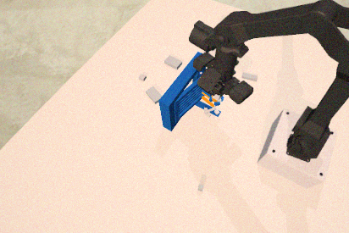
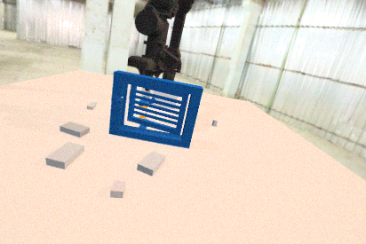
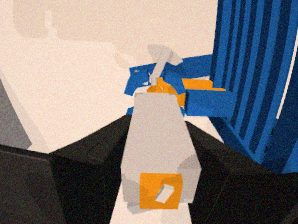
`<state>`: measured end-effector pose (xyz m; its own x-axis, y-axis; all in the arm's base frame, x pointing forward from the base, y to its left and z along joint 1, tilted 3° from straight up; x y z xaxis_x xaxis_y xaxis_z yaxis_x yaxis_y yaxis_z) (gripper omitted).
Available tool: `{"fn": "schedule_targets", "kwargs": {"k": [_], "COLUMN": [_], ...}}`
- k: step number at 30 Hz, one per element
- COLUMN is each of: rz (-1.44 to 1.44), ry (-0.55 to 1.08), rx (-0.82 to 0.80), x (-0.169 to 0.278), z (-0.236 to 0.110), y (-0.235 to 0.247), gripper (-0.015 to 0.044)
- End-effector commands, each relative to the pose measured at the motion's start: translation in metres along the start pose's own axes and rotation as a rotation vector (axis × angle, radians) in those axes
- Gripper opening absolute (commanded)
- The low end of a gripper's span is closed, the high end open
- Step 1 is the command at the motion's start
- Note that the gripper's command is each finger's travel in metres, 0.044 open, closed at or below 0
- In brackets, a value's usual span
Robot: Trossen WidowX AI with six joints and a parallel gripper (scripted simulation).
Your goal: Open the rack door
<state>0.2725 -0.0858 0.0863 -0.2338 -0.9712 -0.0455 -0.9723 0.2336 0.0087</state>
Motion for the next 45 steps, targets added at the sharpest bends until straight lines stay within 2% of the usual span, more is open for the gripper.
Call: {"fn": "schedule_targets", "kwargs": {"k": [1,45], "rz": [0.090,0.746], "ry": [-0.005,-0.013], "rx": [0.014,0.006], "x": [-0.003,-0.071], "z": [0.000,0.001], "y": [0.004,0.064], "gripper": [0.0019,0.0019]}}
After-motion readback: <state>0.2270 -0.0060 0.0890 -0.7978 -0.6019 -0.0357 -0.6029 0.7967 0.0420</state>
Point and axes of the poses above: the point midway between the two fingers, 35 mm back from their tips, its own z axis out along the fingers, its own y axis across the jaws, x = y × z, the point moved 4 cm from there along -z, back along the fingers, and after that the axes turned 13 degrees about -z, right-handed, at the moved point
